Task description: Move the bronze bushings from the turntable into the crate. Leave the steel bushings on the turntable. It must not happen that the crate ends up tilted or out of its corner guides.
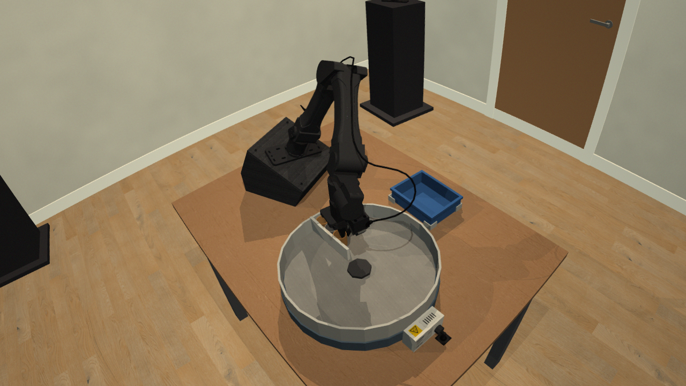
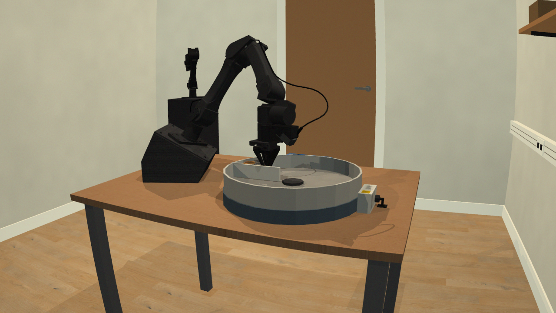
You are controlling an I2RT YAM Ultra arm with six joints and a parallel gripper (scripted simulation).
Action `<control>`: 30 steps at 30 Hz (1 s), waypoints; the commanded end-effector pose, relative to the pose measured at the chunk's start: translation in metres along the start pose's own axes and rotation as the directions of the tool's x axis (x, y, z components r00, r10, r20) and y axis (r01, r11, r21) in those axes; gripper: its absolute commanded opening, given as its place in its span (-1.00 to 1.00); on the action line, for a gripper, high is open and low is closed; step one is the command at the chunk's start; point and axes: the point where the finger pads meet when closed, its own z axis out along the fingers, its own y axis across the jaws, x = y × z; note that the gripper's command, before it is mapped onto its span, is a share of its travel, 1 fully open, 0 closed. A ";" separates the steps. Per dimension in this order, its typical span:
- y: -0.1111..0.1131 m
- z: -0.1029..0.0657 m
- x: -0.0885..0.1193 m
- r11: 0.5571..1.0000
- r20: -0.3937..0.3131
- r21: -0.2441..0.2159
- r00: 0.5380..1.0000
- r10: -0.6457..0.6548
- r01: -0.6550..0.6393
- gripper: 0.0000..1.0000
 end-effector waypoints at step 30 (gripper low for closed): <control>-0.006 -0.007 -0.009 1.000 0.035 0.022 0.999 0.004 -0.005 -1.00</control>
